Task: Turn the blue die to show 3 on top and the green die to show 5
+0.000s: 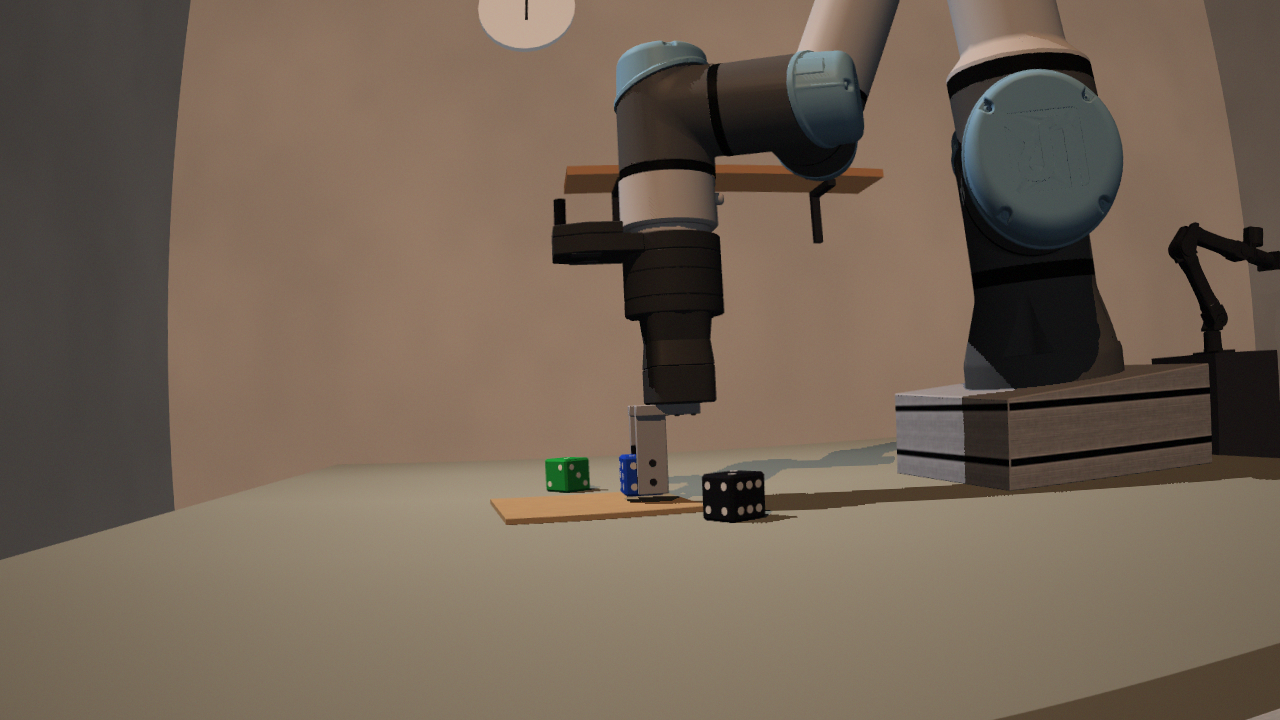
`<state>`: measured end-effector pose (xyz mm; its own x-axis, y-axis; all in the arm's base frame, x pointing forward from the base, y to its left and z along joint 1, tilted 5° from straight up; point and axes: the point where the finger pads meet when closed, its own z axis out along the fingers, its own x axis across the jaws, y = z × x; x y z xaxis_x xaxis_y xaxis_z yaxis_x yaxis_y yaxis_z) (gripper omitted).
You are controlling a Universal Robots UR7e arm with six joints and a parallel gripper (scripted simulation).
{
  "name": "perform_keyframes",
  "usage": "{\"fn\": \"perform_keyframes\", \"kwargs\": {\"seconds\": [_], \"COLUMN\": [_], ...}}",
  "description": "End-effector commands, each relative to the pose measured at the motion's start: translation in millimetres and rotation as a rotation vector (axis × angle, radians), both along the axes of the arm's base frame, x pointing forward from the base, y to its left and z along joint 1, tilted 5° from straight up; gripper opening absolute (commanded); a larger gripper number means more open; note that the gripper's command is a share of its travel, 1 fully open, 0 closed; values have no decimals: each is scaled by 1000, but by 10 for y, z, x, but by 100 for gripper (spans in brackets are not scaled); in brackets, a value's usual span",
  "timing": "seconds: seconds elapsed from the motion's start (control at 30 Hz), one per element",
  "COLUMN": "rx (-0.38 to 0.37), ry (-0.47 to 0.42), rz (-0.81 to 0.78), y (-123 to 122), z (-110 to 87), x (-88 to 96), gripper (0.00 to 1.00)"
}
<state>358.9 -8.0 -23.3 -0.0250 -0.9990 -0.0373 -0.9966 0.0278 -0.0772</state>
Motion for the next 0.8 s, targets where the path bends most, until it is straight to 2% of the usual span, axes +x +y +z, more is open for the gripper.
{"fn": "perform_keyframes", "kwargs": {"seconds": [0.0,0.77], "rx": [0,0], "ry": [-1,-1], "rz": [0,0], "y": [-1,-1], "z": [3,-24], "x": [3,5], "gripper": [57,57]}}
